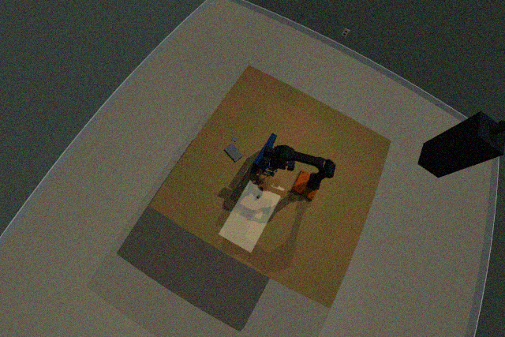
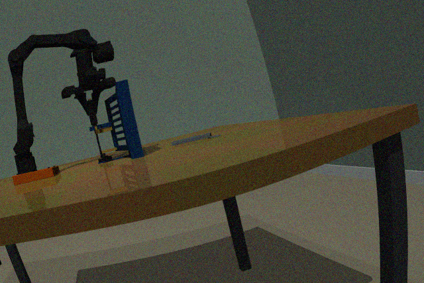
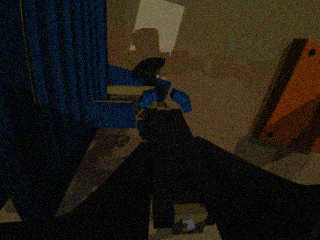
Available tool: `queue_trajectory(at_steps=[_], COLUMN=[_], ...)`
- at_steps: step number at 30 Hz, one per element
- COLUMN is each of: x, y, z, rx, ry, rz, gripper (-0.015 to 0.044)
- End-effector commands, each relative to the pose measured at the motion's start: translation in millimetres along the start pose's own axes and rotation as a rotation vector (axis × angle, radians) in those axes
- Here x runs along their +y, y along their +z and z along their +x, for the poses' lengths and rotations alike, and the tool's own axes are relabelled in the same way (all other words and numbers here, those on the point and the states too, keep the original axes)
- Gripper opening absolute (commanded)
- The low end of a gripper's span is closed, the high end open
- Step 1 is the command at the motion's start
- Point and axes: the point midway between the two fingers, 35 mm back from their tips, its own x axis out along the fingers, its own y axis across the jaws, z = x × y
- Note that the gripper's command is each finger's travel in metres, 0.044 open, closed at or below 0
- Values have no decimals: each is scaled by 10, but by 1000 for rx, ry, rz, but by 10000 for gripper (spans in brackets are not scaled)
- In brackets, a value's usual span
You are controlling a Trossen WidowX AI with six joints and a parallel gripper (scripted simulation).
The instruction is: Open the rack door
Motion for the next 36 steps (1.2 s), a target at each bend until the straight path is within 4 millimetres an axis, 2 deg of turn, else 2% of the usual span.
queue_trajectory(at_steps=[1, 18, 36], x=[-76, -439, -734], y=[28, 179, 402], z=[1, 7, 10], rx=[-4, -6, -8], ry=[8, 5, 1], rz=[-92, -358, -595], gripper=[8, 8, 8])
